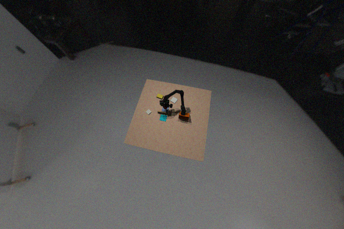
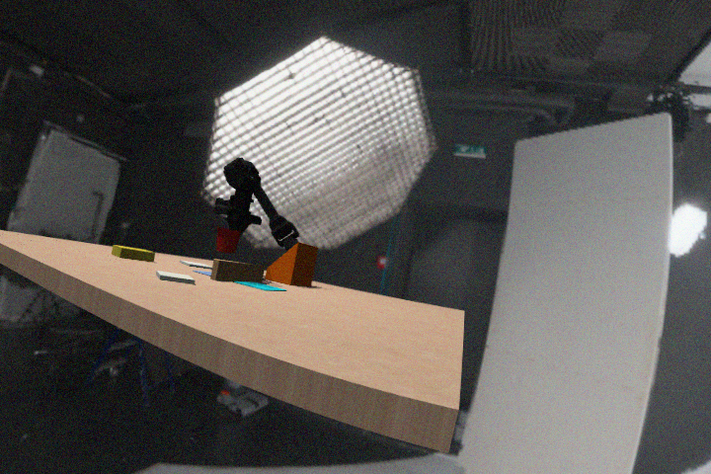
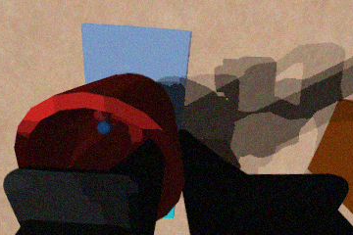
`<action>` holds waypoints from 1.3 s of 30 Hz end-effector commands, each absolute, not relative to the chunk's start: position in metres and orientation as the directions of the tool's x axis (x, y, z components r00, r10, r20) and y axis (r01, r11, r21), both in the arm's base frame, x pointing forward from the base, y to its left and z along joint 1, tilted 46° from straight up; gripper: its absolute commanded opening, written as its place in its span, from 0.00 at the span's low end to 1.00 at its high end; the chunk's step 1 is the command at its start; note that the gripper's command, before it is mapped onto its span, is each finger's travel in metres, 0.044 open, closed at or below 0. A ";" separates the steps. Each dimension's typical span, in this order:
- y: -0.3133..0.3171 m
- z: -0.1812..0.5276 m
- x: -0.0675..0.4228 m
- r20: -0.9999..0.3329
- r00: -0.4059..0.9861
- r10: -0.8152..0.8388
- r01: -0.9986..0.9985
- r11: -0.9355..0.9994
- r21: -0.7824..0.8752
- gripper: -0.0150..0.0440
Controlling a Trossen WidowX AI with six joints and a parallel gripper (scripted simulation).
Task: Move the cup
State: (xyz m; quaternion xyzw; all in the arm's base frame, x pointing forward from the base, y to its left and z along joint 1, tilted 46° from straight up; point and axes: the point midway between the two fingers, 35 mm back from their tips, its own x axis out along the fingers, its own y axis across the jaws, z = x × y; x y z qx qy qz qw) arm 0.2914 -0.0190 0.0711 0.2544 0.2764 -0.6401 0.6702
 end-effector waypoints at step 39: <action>0.009 0.049 0.290 -0.701 0.034 -0.712 0.999 0.050 -0.002 0.25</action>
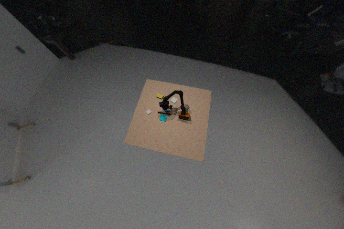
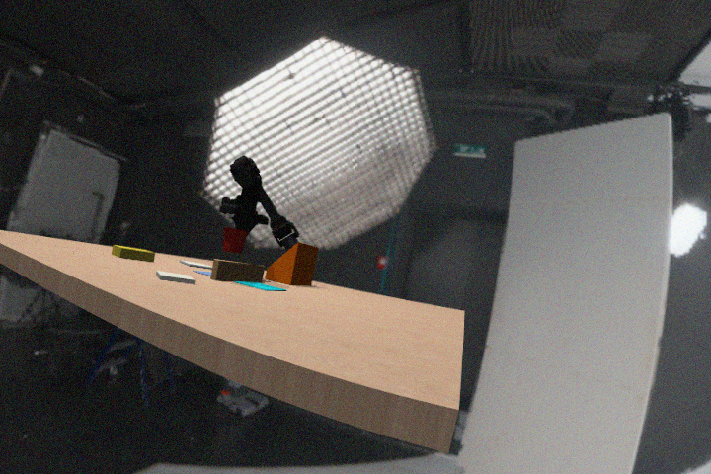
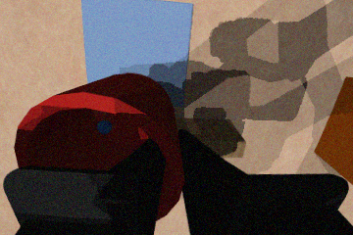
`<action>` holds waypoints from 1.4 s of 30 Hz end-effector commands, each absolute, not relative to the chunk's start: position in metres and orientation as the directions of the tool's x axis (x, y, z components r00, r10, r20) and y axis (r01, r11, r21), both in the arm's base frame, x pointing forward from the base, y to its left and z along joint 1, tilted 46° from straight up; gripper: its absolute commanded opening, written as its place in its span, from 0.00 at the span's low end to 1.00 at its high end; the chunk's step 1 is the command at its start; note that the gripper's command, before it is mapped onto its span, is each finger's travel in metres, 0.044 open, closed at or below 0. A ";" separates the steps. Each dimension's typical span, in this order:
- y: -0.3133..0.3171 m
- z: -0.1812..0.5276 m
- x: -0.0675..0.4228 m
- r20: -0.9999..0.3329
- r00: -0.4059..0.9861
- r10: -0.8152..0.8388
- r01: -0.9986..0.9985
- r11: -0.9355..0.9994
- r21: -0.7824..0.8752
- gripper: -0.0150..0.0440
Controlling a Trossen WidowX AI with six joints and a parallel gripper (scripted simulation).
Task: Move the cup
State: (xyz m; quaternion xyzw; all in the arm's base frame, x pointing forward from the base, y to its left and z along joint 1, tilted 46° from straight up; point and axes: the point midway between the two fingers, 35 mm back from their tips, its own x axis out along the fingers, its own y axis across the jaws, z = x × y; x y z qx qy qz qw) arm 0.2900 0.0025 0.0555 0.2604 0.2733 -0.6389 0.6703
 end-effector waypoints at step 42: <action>0.084 -0.021 0.287 -0.705 0.036 -0.708 0.999 0.050 0.001 0.25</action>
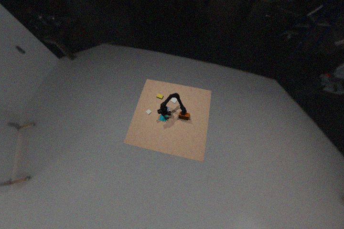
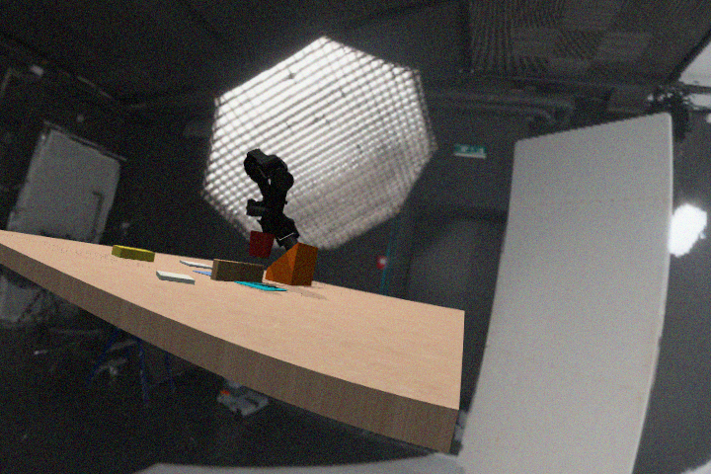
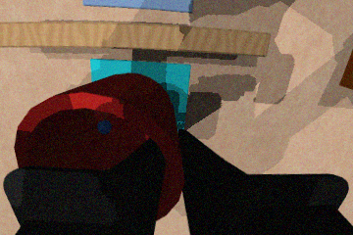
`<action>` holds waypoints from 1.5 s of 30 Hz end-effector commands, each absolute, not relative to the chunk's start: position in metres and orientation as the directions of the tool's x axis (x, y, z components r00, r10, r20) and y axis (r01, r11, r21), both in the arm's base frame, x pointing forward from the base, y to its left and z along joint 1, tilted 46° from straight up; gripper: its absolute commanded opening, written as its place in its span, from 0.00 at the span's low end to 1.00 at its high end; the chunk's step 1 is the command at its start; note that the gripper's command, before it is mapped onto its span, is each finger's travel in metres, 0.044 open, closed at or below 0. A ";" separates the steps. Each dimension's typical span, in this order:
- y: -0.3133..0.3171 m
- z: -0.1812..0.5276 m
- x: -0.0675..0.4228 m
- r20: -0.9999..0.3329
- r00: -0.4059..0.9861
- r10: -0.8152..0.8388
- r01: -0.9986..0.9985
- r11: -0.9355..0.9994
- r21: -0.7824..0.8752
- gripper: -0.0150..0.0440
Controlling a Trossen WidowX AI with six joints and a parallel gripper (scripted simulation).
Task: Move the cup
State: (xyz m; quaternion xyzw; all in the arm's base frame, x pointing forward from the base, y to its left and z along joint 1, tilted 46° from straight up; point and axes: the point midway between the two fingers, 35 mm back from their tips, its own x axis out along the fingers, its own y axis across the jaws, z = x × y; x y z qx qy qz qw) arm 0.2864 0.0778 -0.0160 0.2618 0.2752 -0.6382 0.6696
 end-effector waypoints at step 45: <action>0.060 -0.077 0.289 -0.705 0.037 -0.709 0.999 0.050 0.002 0.25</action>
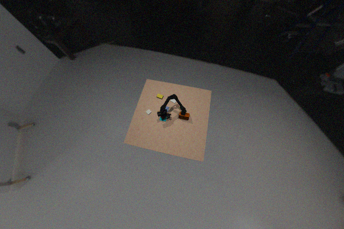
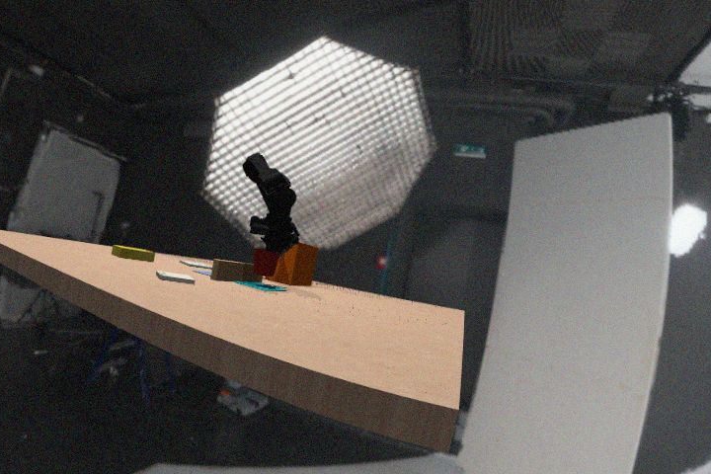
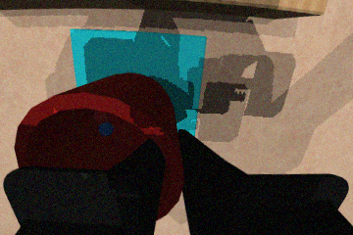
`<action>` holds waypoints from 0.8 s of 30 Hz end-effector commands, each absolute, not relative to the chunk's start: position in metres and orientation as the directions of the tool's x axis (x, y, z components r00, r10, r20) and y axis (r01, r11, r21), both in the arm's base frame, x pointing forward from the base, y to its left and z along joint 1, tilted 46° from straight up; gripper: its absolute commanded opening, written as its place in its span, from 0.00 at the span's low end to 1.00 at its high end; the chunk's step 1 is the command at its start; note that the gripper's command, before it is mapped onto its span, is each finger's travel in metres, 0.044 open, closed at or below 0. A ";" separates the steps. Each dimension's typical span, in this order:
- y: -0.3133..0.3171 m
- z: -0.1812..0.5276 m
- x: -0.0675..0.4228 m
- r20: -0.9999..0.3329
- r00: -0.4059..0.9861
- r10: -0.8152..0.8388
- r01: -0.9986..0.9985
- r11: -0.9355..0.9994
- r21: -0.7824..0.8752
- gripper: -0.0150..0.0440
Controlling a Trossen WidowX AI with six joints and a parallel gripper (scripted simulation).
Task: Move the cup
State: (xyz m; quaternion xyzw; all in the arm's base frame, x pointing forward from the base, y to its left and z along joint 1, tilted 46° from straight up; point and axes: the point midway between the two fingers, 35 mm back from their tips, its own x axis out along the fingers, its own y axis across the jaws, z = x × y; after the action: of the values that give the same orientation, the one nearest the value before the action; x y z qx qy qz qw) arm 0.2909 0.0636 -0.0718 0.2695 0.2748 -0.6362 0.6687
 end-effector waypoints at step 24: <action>0.044 -0.091 0.290 -0.708 0.037 -0.705 0.999 0.044 0.008 0.25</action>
State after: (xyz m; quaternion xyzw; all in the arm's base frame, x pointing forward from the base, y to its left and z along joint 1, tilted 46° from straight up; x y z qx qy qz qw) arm 0.2895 0.0441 -0.0912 0.2668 0.2746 -0.6378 0.6684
